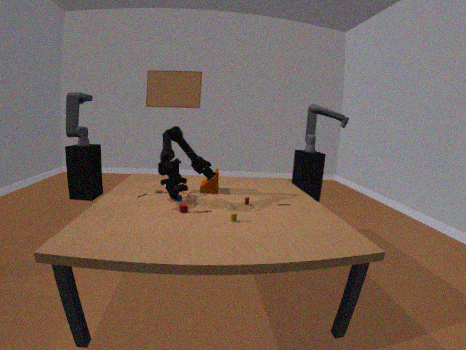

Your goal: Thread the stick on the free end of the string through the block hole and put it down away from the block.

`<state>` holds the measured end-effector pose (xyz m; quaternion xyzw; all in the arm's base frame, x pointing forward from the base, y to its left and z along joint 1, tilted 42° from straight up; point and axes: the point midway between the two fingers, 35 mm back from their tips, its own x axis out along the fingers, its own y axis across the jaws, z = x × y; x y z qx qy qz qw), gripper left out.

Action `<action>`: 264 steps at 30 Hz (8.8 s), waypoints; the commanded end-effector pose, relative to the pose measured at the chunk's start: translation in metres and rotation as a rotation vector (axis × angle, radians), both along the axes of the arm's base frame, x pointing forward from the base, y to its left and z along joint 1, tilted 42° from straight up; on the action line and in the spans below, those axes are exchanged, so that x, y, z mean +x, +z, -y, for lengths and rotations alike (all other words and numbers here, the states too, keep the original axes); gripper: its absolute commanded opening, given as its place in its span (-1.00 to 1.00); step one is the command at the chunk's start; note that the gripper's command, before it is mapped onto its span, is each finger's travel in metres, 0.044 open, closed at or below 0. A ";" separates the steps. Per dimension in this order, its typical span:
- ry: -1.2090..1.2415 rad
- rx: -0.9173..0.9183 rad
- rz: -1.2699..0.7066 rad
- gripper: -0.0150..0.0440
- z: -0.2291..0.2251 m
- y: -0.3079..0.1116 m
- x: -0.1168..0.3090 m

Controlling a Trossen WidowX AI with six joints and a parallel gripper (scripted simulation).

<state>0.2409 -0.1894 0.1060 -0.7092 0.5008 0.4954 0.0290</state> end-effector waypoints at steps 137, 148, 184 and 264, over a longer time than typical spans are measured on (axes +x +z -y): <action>-0.029 0.058 -0.044 -0.49 0.069 0.049 0.077; -0.029 0.058 -0.044 -0.49 0.069 0.049 0.077; -0.029 0.058 -0.044 -0.49 0.069 0.049 0.077; -0.002 0.070 -0.032 0.40 0.010 0.106 0.082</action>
